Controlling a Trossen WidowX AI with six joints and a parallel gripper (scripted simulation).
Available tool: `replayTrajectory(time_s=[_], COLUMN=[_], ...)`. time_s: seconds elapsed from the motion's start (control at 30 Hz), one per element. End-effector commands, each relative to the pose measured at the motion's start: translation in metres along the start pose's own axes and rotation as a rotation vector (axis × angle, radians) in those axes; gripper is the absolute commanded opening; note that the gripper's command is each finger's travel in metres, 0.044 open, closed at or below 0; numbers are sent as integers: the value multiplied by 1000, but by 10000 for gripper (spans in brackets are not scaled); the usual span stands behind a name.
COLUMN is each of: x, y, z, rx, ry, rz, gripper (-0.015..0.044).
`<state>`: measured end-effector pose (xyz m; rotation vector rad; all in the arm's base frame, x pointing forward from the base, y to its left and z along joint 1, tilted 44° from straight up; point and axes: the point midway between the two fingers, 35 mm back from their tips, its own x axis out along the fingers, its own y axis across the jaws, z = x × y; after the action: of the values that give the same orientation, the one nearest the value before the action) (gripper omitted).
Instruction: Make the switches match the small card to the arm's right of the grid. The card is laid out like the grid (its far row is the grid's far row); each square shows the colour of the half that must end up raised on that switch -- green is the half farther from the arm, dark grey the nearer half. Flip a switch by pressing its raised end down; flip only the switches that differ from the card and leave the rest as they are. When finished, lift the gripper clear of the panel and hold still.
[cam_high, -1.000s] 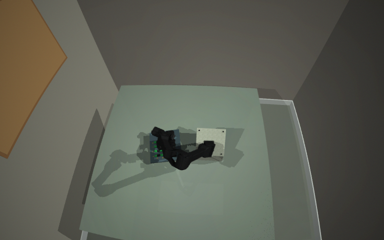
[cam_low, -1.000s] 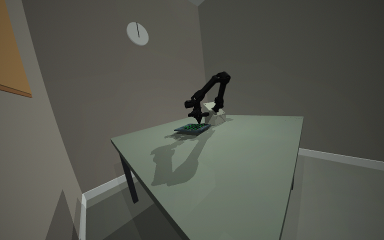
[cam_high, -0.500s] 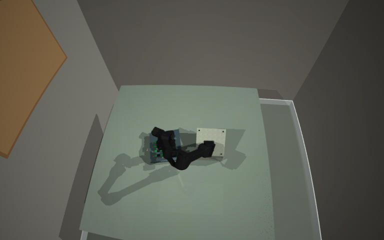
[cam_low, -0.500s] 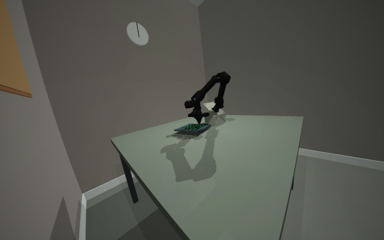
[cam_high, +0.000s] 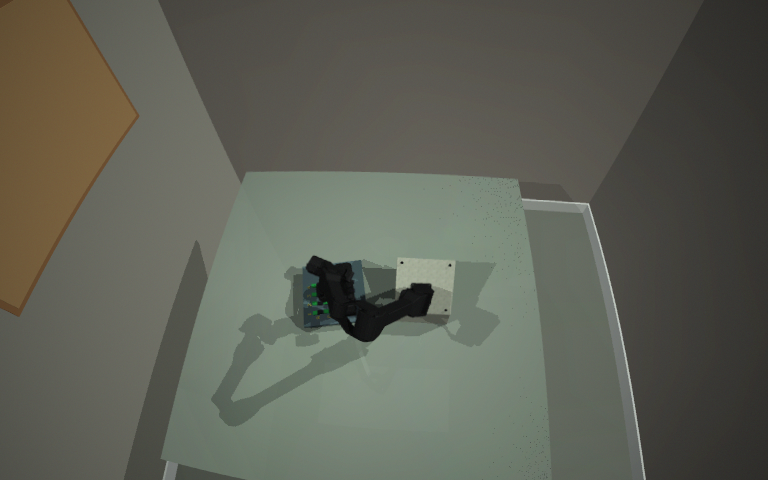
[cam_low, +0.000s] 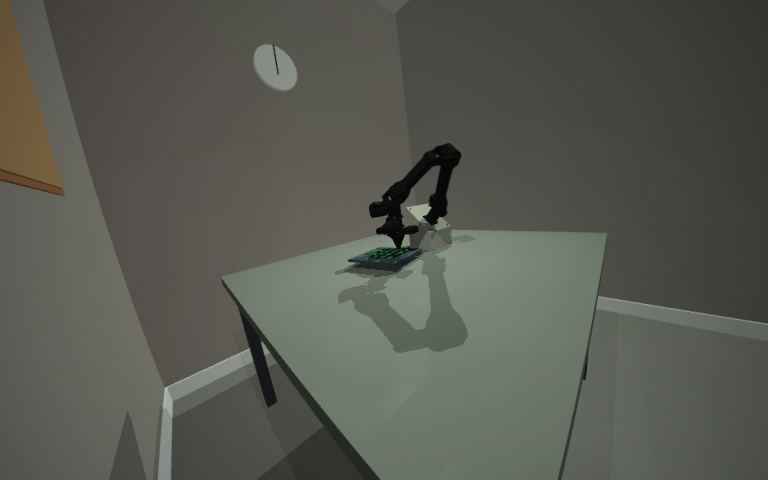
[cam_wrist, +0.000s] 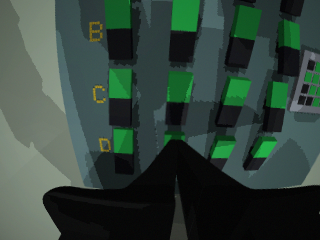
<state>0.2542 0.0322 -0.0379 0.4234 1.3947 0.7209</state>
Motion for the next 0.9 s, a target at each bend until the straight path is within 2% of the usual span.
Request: replayTrajectory(time_s=[0.0, 0.13, 0.3, 0.43, 0.63, 0.87], x=[1, -2, -61, -64, -72, -73], y=[1, 0, 0, -1, -17, -17], z=[0, 0, -2, -1, 47, 48], rx=[3, 0, 3, 3, 1, 1], ry=[-2, 0, -26, -27, -29, -29], rz=[5, 0, 1, 1, 0, 0], gripper=[0, 0, 0, 0, 0, 0])
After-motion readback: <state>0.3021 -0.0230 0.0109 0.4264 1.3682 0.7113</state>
